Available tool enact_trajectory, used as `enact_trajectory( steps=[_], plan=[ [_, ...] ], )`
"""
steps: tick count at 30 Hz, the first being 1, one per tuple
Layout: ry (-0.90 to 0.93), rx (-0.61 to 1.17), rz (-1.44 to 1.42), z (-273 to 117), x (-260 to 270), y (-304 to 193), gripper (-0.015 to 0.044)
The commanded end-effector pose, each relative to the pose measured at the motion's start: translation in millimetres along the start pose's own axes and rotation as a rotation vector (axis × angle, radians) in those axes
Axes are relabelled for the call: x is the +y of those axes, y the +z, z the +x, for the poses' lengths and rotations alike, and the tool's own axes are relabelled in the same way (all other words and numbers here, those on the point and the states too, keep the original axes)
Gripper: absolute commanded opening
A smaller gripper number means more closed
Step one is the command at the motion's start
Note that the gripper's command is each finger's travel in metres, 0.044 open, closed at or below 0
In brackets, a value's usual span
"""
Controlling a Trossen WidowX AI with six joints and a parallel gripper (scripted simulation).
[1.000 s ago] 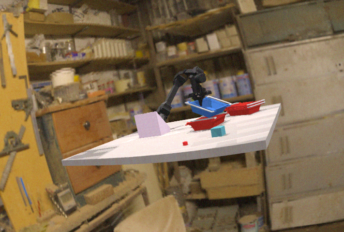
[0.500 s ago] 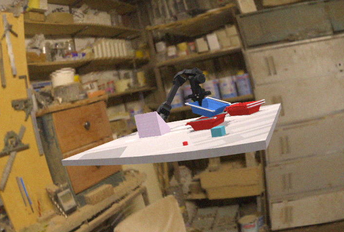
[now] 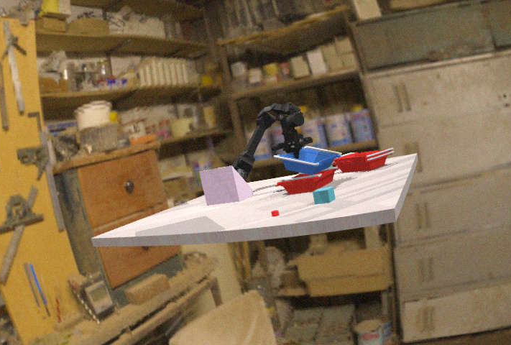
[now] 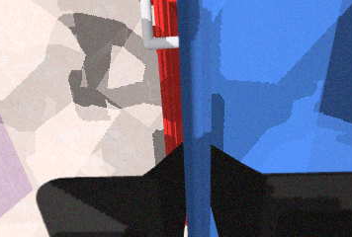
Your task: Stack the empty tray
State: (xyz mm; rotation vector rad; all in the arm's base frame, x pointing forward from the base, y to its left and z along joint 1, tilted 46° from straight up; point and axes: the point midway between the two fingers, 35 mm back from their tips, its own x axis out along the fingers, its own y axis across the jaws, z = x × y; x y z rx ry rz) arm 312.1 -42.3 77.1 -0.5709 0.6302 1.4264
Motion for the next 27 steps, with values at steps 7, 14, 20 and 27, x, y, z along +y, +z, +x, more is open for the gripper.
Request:
enact_trajectory(
  steps=[7,14,20,27],
  plan=[
    [0.013,0.004,-0.003,9.5,6.2,-2.8,0.0000],
    [0.013,0.004,-0.003,11.4,7.2,-3.4,0.0000],
    [0.013,0.004,-0.003,11.4,7.2,-3.4,0.0000],
    [0.013,0.004,-0.003,15.4,9.0,-4.6,0.0000]
  ],
)
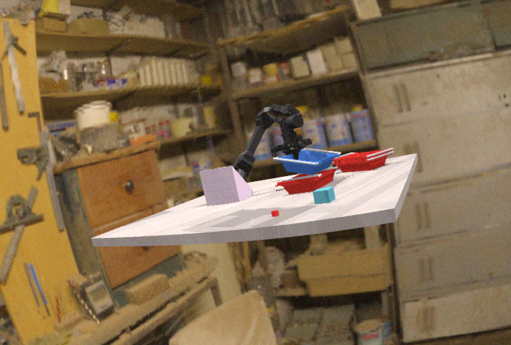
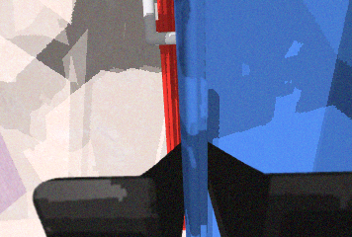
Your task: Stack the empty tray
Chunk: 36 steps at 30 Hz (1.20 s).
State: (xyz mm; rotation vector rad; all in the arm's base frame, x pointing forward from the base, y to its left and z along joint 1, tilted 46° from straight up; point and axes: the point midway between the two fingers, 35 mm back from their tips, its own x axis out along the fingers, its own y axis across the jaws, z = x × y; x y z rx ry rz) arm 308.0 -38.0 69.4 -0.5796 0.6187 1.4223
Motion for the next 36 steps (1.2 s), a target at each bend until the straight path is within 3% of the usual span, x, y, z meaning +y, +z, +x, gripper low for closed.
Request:
enact_trajectory(
  steps=[1,36],
  plan=[
    [0.022,0.006,0.007,8.3,5.4,-2.1,0.0000],
    [0.022,0.006,0.007,17.9,9.3,-4.9,0.0000]
  ],
)
